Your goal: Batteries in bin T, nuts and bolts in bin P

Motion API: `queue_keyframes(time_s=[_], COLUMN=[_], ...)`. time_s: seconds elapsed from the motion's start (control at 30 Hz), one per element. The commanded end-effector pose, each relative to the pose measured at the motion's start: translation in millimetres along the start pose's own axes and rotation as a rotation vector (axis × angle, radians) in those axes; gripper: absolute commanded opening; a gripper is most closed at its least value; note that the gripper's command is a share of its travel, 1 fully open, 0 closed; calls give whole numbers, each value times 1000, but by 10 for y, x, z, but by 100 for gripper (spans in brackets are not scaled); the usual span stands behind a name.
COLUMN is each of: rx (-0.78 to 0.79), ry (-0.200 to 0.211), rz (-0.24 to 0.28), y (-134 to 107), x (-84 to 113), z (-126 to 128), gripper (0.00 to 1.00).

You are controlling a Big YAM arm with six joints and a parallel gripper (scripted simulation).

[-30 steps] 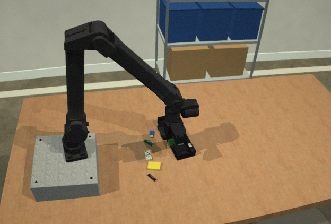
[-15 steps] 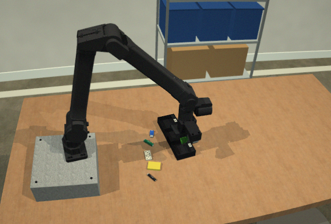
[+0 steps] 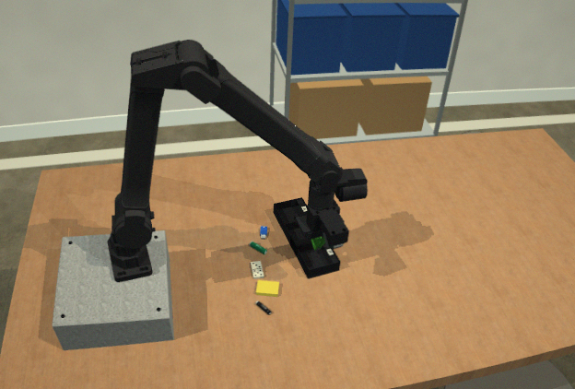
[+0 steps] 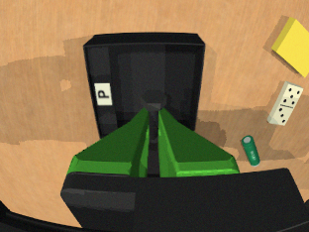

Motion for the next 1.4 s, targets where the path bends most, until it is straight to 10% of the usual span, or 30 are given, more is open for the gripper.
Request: queue_keyframes(time_s=[0.0,1.37], rx=[14,11], ry=[26,25], rz=[5,4], y=[-35,-3], x=[57,-327], z=[2,23], gripper=[0,0])
Point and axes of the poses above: the point where the finger pads meet when closed, its own x axis back along the fingers, its own z axis across the jaws, y = z × x, the point moved 2 cm from there along x, back along the fingers, and after that the axes turned 12 degrees about -x, right-handed, at the moved point
